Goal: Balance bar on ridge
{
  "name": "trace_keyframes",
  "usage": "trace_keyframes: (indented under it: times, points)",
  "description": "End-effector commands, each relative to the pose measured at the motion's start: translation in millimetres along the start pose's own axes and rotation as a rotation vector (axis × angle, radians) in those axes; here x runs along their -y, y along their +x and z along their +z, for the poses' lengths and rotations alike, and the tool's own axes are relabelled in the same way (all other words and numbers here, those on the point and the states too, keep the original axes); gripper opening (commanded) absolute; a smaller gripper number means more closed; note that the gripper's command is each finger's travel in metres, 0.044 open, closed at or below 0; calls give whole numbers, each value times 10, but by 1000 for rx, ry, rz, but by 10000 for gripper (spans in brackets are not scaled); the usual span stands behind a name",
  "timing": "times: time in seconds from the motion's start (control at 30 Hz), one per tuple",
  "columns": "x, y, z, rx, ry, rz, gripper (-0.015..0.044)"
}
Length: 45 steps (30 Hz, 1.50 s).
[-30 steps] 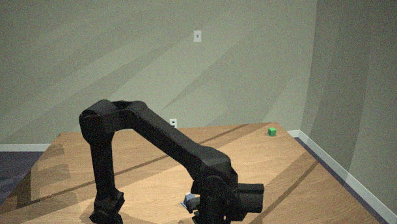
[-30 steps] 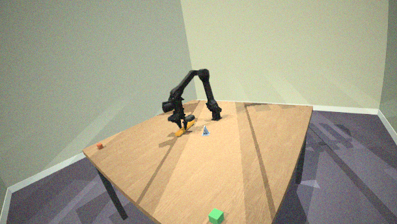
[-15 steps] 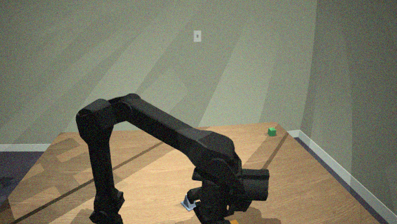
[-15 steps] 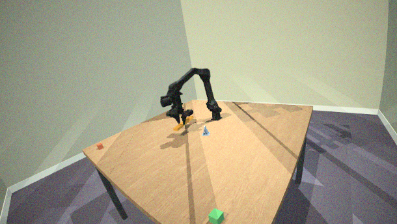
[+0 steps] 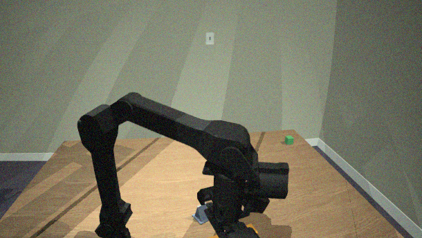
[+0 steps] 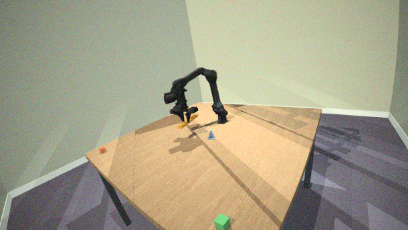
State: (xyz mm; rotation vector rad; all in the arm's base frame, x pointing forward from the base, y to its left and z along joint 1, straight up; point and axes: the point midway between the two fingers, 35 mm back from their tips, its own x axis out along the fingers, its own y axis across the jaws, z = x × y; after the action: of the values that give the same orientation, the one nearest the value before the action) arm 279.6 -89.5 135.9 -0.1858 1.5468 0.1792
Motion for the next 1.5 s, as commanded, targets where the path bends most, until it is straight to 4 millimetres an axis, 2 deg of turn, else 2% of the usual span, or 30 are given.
trace_keyframes:
  times: [0.0, 0.17, 0.43, 1.07, 1.47]
  points:
    - [1, -149, -8, 7, -6, -8, 0]
    - [-25, -185, -1, 7, 13, -8, 0]
    - [-297, -187, 144, 9, 239, -4, 0]
    - [-1012, -196, 350, 9, 833, 6, 0]
    - [-1448, -205, 287, 5, 1268, 11, 0]
